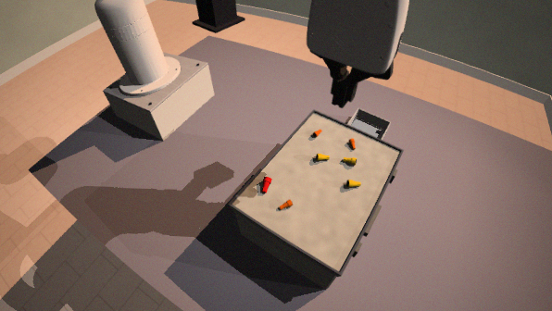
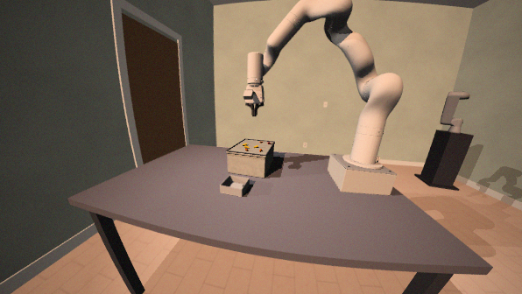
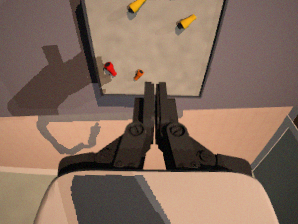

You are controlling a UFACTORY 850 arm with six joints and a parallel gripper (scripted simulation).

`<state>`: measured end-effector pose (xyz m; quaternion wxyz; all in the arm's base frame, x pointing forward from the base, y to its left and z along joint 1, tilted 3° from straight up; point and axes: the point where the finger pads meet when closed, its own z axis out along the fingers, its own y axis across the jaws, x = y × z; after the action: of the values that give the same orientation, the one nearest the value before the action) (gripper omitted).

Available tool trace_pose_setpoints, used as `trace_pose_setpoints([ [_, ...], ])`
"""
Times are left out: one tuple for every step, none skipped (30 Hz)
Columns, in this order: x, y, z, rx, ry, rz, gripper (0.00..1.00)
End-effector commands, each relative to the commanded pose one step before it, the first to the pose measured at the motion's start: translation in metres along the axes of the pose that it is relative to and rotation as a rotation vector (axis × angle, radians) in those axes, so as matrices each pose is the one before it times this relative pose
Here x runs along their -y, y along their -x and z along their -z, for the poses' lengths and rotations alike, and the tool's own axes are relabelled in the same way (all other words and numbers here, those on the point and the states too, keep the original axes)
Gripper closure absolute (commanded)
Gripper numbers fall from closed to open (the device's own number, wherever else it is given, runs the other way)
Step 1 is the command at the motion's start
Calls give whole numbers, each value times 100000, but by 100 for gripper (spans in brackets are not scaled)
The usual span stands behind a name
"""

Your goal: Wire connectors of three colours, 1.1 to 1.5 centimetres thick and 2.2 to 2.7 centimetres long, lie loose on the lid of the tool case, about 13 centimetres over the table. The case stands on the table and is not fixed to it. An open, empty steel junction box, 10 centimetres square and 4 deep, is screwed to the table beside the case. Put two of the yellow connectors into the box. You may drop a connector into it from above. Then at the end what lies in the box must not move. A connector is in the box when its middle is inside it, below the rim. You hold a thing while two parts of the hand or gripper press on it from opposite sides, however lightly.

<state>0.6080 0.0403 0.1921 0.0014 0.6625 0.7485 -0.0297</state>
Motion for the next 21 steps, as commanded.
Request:
trace_pose_setpoints([
  [-80,7,116,13,237,-10,100],
  [0,0,0,0,0,0,100],
  [0,0,0,0,0,0,100],
  [0,0,0,0,0,0,100],
  [0,0,0,0,0,0,100],
  [0,0,0,0,0,0,100],
  [0,0,0,0,0,0,100],
  [0,0,0,0,0,0,100],
  [0,0,0,0,0,0,100],
  [0,0,0,0,0,0,100],
  [0,0,0,0,0,0,100],
  [0,0,0,0,0,0,100],
  [0,0,0,0,0,0,100],
  [0,0,0,0,0,0,100],
  [0,0,0,0,0,0,100],
  [0,0,0,0,0,0,100],
  [0,0,0,0,0,0,100],
  [0,0,0,0,0,0,100],
  [0,0,0,0,0,0,100],
  [0,0,0,0,0,0,100],
  [1,-3,-11,0,0,-78,71],
])
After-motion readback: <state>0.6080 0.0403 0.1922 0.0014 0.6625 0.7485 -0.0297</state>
